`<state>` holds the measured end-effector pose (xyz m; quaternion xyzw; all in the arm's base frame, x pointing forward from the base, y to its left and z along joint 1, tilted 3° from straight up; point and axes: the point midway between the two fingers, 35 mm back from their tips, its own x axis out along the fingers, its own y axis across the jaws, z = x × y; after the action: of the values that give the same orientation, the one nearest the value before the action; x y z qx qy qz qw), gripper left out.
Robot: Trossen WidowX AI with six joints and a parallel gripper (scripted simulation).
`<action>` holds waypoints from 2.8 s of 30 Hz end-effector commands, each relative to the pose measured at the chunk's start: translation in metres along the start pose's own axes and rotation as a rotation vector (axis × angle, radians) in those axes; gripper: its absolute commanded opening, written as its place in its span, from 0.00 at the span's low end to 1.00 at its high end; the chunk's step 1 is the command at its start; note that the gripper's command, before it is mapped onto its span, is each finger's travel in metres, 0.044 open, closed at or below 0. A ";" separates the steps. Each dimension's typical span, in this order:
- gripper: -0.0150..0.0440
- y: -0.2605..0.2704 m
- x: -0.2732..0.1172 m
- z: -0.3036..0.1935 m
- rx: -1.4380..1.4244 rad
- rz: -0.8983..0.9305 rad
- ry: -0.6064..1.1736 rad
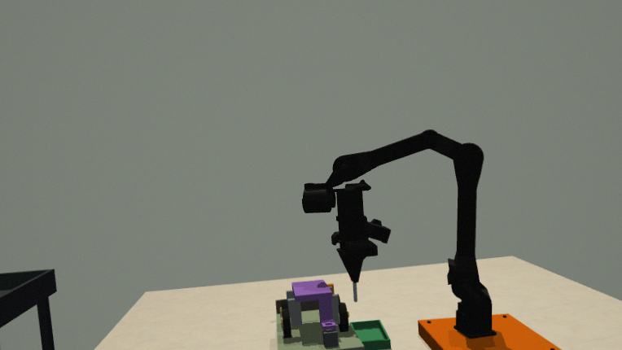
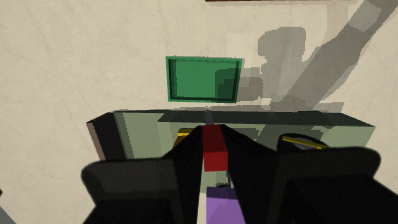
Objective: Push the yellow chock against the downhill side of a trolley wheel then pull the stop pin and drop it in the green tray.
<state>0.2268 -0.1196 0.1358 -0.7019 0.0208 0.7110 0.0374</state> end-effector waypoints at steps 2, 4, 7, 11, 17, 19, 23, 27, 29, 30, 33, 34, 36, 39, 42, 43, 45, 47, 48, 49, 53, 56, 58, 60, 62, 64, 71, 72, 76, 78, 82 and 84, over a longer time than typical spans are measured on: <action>0.25 0.001 0.000 0.000 0.038 0.012 -0.001; 0.25 0.001 0.000 0.001 0.040 0.013 -0.002; 0.25 0.000 0.005 0.006 0.060 0.016 -0.005; 0.25 0.000 0.013 0.017 0.090 0.020 -0.009; 0.25 0.000 0.020 0.025 0.105 0.022 -0.011; 0.25 0.000 0.020 0.025 0.105 0.022 -0.011; 0.25 0.001 0.026 0.024 0.104 0.078 -0.019; 0.25 0.004 0.038 0.024 0.104 0.169 -0.025; 0.25 0.007 0.044 0.024 0.104 0.189 -0.025; 0.25 0.008 0.046 0.024 0.104 0.191 -0.025; 0.25 0.012 0.054 0.025 0.104 0.195 -0.025; 0.25 0.014 0.057 0.025 0.104 0.196 -0.025; 0.25 0.017 0.062 0.026 0.104 0.196 -0.025; 0.25 0.021 0.070 0.027 0.104 0.197 -0.025; 0.25 0.025 0.077 0.028 0.104 0.197 -0.025; 0.25 0.027 0.079 0.028 0.104 0.197 -0.025; 0.25 0.029 0.083 0.029 0.104 0.197 -0.025; 0.25 0.029 0.084 0.029 0.104 0.197 -0.025; 0.25 0.029 0.084 0.029 0.104 0.197 -0.025; 0.30 0.029 0.083 0.029 0.104 0.197 -0.025; 0.48 0.027 0.083 0.029 0.104 0.197 -0.025; 0.58 0.025 0.084 0.028 0.104 0.197 -0.025; 0.58 0.024 0.084 0.028 0.104 0.197 -0.025; 0.58 0.022 0.085 0.028 0.104 0.197 -0.025; 0.58 0.020 0.085 0.027 0.104 0.197 -0.025; 0.58 0.019 0.086 0.027 0.104 0.196 -0.025; 0.58 0.014 0.088 0.026 0.104 0.196 -0.025; 0.58 0.013 0.088 0.026 0.104 0.196 -0.025; 0.58 0.010 0.089 0.026 0.104 0.196 -0.025; 0.58 0.009 0.090 0.025 0.104 0.196 -0.025; 0.58 0.007 0.091 0.025 0.104 0.195 -0.025; 0.58 0.005 0.092 0.025 0.104 0.195 -0.025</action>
<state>0.2010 -0.1223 0.0457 -0.6862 0.1221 0.7171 0.0049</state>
